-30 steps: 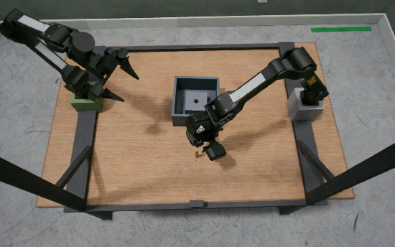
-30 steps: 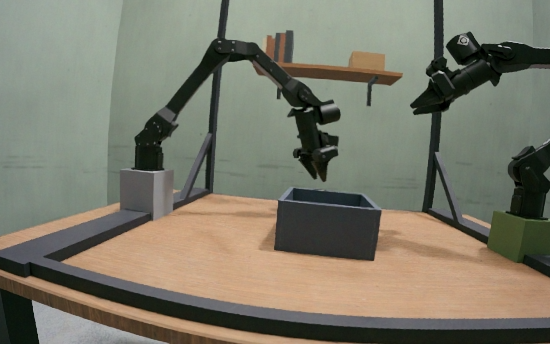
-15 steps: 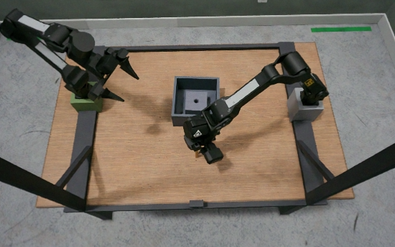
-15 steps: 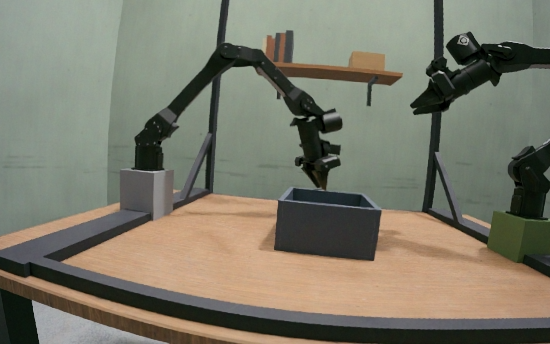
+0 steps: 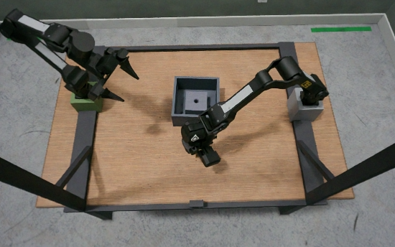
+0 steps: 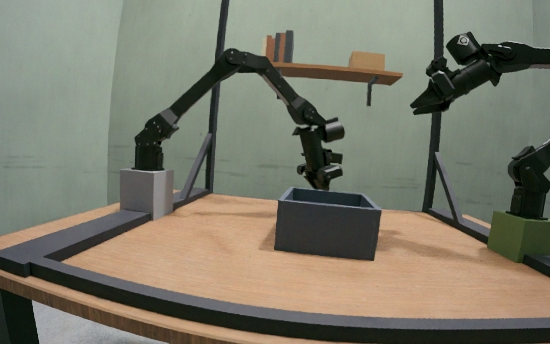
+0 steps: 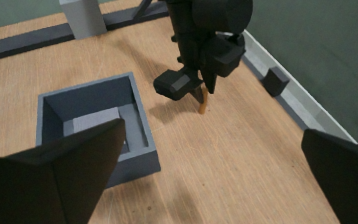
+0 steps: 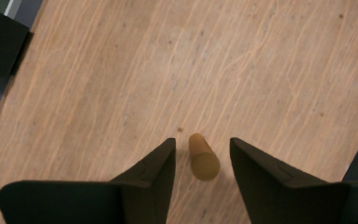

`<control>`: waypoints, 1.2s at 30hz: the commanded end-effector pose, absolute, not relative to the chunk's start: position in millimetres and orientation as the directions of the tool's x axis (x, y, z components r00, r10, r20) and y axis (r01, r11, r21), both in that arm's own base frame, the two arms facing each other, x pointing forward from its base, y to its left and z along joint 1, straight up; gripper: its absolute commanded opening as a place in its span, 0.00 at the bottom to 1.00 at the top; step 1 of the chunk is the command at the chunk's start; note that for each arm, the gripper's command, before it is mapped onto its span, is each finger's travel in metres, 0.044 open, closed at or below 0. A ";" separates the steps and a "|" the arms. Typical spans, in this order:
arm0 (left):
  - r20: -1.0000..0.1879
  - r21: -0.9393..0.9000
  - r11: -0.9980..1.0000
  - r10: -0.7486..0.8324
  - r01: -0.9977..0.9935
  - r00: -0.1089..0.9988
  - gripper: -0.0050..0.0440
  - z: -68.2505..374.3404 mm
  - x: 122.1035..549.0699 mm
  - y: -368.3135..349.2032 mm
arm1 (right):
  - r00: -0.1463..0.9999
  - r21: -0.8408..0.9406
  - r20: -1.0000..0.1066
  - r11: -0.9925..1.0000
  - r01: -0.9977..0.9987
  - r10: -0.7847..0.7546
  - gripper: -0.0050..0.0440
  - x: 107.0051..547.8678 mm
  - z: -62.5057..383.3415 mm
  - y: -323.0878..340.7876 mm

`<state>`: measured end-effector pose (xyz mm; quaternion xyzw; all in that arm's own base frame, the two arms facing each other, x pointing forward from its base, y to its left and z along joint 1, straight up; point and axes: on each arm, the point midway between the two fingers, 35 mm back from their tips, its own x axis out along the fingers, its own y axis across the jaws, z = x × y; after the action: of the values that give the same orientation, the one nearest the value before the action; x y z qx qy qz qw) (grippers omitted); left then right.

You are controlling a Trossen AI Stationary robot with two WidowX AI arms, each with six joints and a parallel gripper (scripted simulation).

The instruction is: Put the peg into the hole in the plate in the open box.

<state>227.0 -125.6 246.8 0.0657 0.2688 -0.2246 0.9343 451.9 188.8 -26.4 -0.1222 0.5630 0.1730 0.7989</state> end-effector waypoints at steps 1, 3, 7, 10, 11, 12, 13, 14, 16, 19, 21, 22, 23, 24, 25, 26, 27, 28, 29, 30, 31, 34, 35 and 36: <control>-0.518 -0.001 0.892 -0.387 0.452 0.763 1.00 253.3 227.0 -125.1 | 0.341 0.000 -0.927 0.909 -0.416 0.156 0.37 461.6 -13.2 193.3; -0.518 -0.001 0.892 -0.387 0.452 0.763 1.00 253.3 227.0 -125.1 | 0.344 -0.001 -0.926 0.910 -0.415 0.156 0.33 459.6 -9.0 192.2; -0.518 -0.001 0.892 -0.387 0.452 0.763 1.00 253.3 227.0 -125.1 | 0.344 -0.001 -0.926 0.910 -0.415 0.156 0.29 459.6 -9.0 192.2; -0.518 -0.001 0.892 -0.387 0.452 0.763 1.00 253.3 227.0 -125.1 | 0.344 -0.001 -0.926 0.910 -0.415 0.156 0.24 459.6 -9.0 192.2; -0.518 -0.001 0.892 -0.387 0.452 0.763 1.00 253.3 227.0 -125.1 | 0.344 -0.001 -0.926 0.910 -0.415 0.156 0.24 459.6 -9.0 192.2; -0.518 -0.001 0.892 -0.387 0.452 0.763 1.00 253.3 227.0 -125.1 | 0.344 -0.001 -0.926 0.910 -0.415 0.156 0.20 459.6 -9.0 192.2; -0.518 -0.001 0.892 -0.387 0.452 0.763 1.00 253.3 227.0 -125.1 | 0.344 -0.001 -0.926 0.910 -0.415 0.156 0.20 459.6 -9.0 192.2; -0.518 -0.001 0.892 -0.387 0.452 0.763 1.00 253.3 227.0 -125.1 | 0.344 -0.001 -0.926 0.910 -0.415 0.156 0.20 459.6 -9.0 192.2; -0.518 -0.001 0.892 -0.387 0.452 0.763 1.00 253.3 227.0 -125.1 | 0.355 0.000 -0.921 0.909 -0.416 0.162 0.18 460.2 -2.9 192.6; -0.518 -0.001 0.892 -0.387 0.452 0.763 1.00 253.3 227.0 -125.1 | 0.350 0.000 -0.923 0.909 -0.416 0.160 0.16 457.4 -4.1 191.4; -0.518 -0.001 0.892 -0.387 0.452 0.763 1.00 253.3 227.0 -125.1 | 0.350 0.000 -0.923 0.909 -0.416 0.160 0.10 457.3 -4.2 191.4; -0.518 -0.001 0.892 -0.387 0.452 0.763 1.00 253.3 227.0 -125.1 | 0.348 0.000 -0.924 0.909 -0.416 0.159 0.15 457.1 -5.1 191.3; -0.518 -0.001 0.892 -0.387 0.452 0.763 1.00 253.3 227.0 -125.1 | 0.357 0.000 -0.920 0.909 -0.416 0.163 0.16 460.0 0.5 192.5; -0.518 -0.001 0.892 -0.387 0.452 0.763 1.00 253.3 227.0 -125.1 | 0.364 -0.001 -0.917 0.909 -0.416 0.166 0.16 462.3 5.6 193.4; -0.518 -0.001 0.892 -0.387 0.452 0.763 1.00 253.3 227.0 -125.1 | 0.366 -0.001 -0.915 0.909 -0.416 0.167 0.16 462.8 10.7 193.6; -0.518 -0.001 0.892 -0.387 0.452 0.763 1.00 253.3 227.0 -125.1 | 0.366 -0.001 -0.915 0.909 -0.416 0.167 0.16 462.5 16.9 193.5; -0.518 -0.001 0.892 -0.387 0.452 0.763 1.00 253.3 227.0 -125.1 | 0.366 -0.001 -0.915 0.909 -0.416 0.167 0.16 462.1 24.2 193.3; -0.518 -0.001 0.892 -0.387 0.452 0.763 1.00 253.3 227.0 -125.1 | 0.366 -0.001 -0.915 0.909 -0.416 0.167 0.16 461.7 31.7 193.2; -0.518 -0.001 0.892 -0.387 0.452 0.763 1.00 253.3 227.0 -125.1 | 0.366 -0.001 -0.915 0.909 -0.416 0.167 0.16 461.3 38.8 193.0; -0.518 -0.001 0.892 -0.387 0.452 0.763 1.00 253.3 227.0 -125.1 | 0.366 -0.001 -0.915 0.909 -0.416 0.167 0.16 461.0 44.9 192.9; -0.518 -0.001 0.892 -0.387 0.452 0.763 1.00 253.3 227.0 -125.1 | 0.366 -0.001 -0.915 0.909 -0.416 0.167 0.16 461.0 44.9 192.9; -0.518 -0.001 0.892 -0.387 0.452 0.763 1.00 253.3 227.0 -125.1 | 0.361 0.001 -0.918 0.910 -0.415 0.165 0.16 459.9 44.9 186.3; -0.518 -0.001 0.892 -0.387 0.452 0.763 1.00 253.3 227.0 -125.1 | 0.361 0.001 -0.918 0.910 -0.415 0.165 0.16 459.9 44.9 186.3; -0.510 -0.004 0.896 -0.384 0.445 0.769 1.00 257.7 227.5 -124.6 | 0.365 0.001 -0.916 0.911 -0.413 0.166 0.16 460.8 47.7 183.3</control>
<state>227.0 -125.6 246.8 0.0657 0.2688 -0.2246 0.9343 454.7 187.5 23.8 -0.1191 0.5513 0.1747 0.8071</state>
